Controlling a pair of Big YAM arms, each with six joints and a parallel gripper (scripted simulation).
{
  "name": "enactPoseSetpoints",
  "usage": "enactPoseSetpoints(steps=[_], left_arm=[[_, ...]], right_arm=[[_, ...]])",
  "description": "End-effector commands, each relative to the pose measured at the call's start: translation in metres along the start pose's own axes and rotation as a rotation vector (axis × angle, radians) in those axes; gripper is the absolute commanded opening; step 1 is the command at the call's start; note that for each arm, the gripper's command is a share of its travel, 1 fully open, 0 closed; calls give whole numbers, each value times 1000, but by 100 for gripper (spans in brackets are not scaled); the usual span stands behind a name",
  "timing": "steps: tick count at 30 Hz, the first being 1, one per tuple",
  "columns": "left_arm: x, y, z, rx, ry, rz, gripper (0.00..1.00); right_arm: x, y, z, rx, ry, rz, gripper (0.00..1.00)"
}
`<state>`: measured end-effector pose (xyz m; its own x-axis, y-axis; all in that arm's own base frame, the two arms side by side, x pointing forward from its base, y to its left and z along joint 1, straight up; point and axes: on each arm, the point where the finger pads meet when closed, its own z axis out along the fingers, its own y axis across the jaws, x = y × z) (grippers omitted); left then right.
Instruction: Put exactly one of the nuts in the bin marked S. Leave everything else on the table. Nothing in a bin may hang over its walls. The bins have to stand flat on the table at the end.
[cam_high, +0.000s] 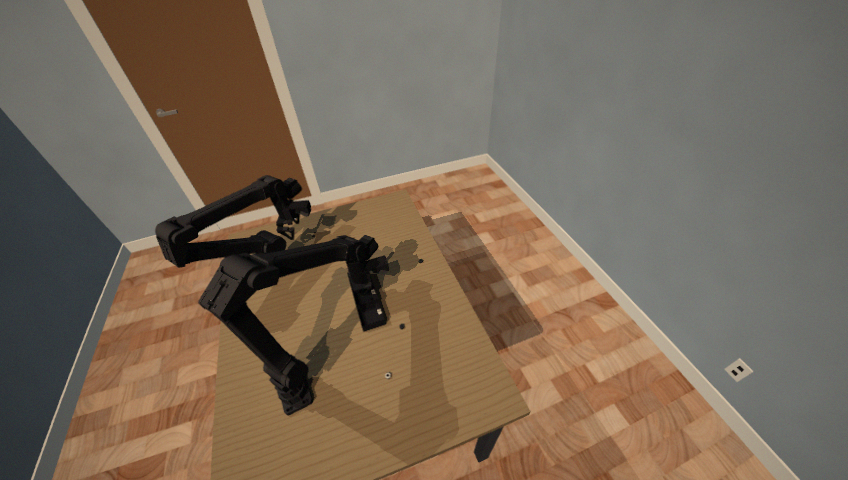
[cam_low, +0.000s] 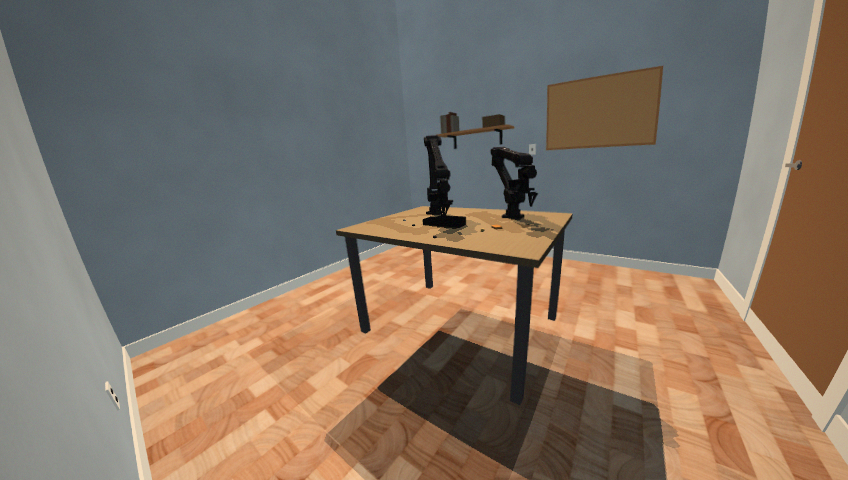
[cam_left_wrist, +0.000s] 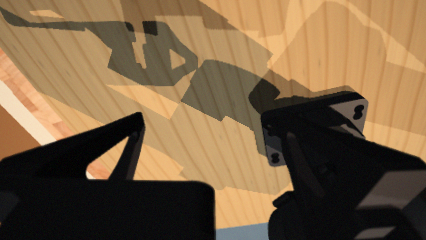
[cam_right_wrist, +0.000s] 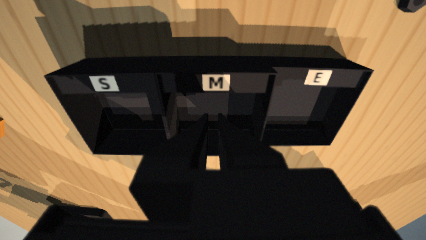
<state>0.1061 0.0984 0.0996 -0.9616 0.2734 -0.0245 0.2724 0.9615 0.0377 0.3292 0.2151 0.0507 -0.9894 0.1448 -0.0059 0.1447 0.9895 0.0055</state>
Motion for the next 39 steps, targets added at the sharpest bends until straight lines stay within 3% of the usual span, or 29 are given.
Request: enactPoseSetpoints(steps=[1,3,11,15,19,20,34,39], left_arm=[[1,3,-2,-5,-3,-13,100],[1,3,-2,-5,-3,-13,100],[1,3,-2,-5,-3,-13,100],[1,3,-2,-5,-3,-13,100],[1,3,-2,-5,-3,-13,100],[1,3,-2,-5,-3,-13,100],[1,3,-2,-5,-3,-13,100],[1,3,-2,-5,-3,-13,100]], right_arm=[[-18,11,-26,-35,-41,4,9],[-18,10,-25,-27,-31,4,9],[-18,10,-62,-38,-44,4,9],[-1,-4,-32,16,18,4,9],[-3,-3,-33,13,14,4,9],[-11,20,-48,-16,-18,1,9],[-8,91,-47,-18,-15,1,9],[-8,101,-47,-18,-14,1,9]])
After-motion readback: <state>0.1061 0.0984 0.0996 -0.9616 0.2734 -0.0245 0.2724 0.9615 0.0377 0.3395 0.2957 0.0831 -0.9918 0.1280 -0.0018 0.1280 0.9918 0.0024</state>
